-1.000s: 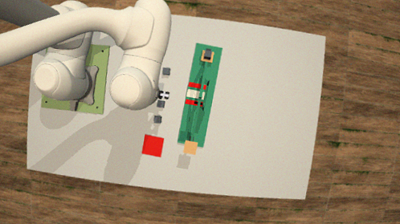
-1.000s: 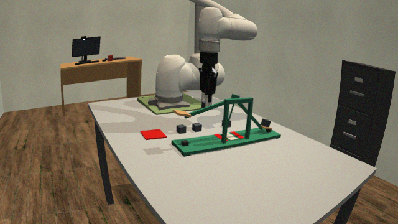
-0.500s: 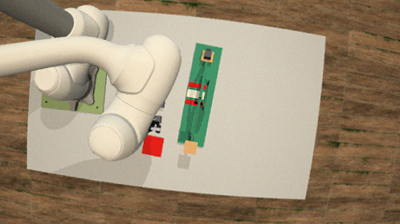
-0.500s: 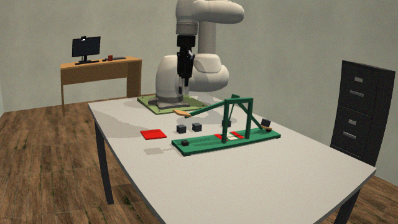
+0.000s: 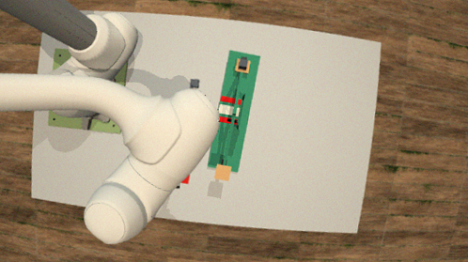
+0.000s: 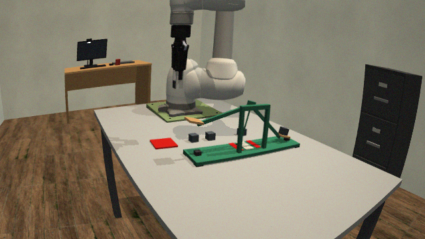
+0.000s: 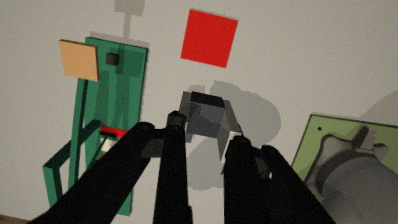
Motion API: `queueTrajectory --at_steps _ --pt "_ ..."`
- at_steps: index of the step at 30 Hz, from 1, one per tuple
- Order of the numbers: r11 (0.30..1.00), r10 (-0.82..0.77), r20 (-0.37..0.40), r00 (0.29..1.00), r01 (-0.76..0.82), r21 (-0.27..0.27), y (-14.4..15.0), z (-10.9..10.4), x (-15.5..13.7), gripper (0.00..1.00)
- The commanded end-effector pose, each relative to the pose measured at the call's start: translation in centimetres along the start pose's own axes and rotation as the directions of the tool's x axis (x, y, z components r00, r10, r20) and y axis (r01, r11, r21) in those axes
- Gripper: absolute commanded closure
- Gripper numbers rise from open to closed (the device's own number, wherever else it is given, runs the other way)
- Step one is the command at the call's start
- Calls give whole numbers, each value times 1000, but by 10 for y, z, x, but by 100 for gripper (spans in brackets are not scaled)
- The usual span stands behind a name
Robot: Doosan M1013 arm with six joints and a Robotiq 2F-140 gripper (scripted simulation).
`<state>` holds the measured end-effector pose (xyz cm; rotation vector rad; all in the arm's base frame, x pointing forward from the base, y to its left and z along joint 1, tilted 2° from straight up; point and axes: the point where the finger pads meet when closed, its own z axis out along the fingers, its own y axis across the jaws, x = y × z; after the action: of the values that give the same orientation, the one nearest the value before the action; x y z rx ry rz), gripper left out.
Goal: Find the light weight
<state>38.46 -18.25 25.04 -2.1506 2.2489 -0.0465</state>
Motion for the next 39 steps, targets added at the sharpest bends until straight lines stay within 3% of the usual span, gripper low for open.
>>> queueTrajectory --at_steps 1,3,5,6,8,9,11,12,17,32,39 --pt "1000 0 1 1000 0 0 -12 -2 2 76" --pt "1000 0 1 1000 0 0 -66 -5 6 76" --pt "1000 0 1 1000 0 0 -66 -5 6 76" --pt "1000 0 1 1000 0 0 -101 -5 6 76" --pt "1000 0 1 1000 0 0 -101 -5 6 76" --pt "1000 0 1 1000 0 0 -133 -3 4 76" --pt "1000 0 1 1000 0 0 -133 -3 4 76" --pt "1000 0 1 1000 0 0 -156 -1 2 76" --pt "1000 0 1 1000 0 0 -169 1 0 76" --pt "1000 0 1 1000 0 0 -169 2 0 76" --pt "1000 0 1 1000 0 0 -169 12 0 76"
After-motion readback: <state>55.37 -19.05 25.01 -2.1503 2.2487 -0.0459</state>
